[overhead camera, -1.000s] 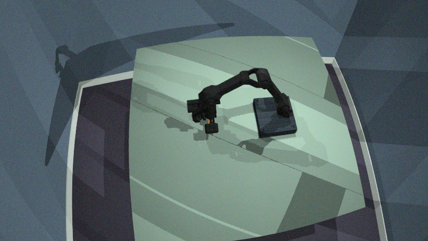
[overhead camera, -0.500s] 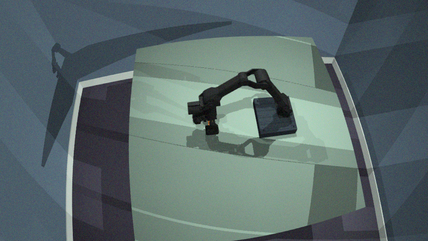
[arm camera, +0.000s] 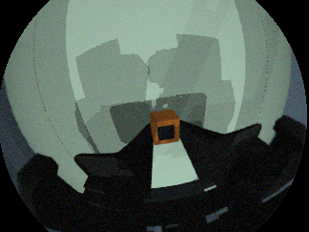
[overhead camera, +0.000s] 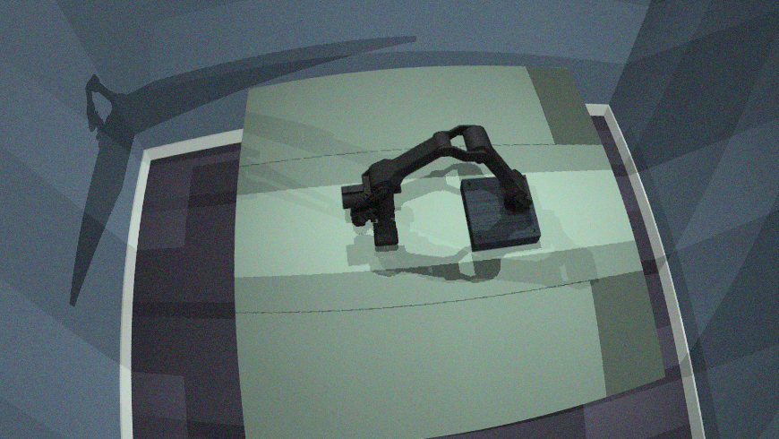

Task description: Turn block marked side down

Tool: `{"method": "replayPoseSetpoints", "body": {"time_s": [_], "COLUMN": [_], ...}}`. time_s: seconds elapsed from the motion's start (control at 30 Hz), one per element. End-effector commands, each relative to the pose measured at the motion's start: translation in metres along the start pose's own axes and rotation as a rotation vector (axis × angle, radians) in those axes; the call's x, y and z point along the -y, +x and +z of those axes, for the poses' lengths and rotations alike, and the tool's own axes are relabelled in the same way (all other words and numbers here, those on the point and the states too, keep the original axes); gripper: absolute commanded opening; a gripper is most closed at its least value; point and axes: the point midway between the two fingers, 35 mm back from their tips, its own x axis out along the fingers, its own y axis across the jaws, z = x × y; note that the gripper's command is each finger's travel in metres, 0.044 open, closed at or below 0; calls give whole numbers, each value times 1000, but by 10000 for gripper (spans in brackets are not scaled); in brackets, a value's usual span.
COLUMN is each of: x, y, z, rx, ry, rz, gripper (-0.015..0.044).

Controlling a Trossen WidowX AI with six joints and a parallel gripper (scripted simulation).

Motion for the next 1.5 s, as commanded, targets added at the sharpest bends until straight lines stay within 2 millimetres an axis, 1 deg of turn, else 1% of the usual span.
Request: {"method": "replayPoseSetpoints", "body": {"time_s": [0.0,0.13,0.17,0.27,0.33,0.53,1.0,1.47], "x": [0,0,0,0,0,0,0,0], "y": [1,-1,-4,-24,-29,-28,-20,-18], "z": [0,0,0,0,0,1,4,0], "rx": [0,0,0,0,0,21,223,425], "ry": [-6,-6,-6,-6,-6,-6,-6,-6], "rz": [2,2,2,2,2,2,2,3], "gripper": [25,0,0,0,0,0,0,0]}}
